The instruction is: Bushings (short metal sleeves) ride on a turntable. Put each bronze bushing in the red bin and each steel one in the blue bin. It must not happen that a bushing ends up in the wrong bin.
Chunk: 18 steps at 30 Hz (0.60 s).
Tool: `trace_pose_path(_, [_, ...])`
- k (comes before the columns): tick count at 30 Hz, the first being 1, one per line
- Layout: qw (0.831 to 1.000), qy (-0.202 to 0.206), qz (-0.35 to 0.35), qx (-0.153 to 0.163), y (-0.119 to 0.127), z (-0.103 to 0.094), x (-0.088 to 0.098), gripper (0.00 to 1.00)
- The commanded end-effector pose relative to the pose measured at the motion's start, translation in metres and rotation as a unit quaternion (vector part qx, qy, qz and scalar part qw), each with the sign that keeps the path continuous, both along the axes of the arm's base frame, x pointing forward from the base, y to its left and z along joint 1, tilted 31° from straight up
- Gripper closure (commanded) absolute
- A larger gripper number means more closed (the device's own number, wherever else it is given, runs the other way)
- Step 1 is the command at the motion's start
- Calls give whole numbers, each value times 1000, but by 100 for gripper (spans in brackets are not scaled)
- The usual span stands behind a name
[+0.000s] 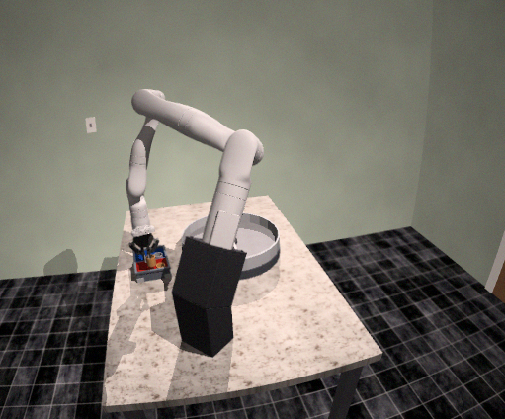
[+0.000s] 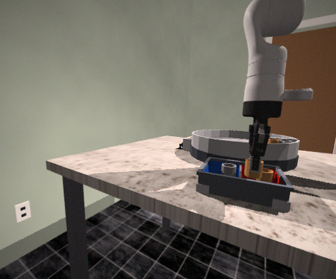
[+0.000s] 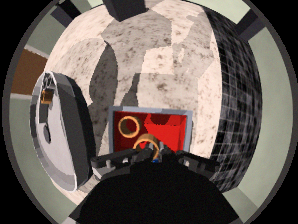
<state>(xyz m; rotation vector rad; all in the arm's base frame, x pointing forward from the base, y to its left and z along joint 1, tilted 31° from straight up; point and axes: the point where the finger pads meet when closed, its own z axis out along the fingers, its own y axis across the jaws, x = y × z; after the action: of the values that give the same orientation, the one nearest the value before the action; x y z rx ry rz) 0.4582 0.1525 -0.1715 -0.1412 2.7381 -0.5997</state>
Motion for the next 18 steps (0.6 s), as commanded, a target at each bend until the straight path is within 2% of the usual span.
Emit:
trace_pose_path(1, [1000, 0, 0, -1, -2, -3, 1, 100])
trace_pose_path(18, [1000, 0, 0, -1, -4, -9, 3, 100])
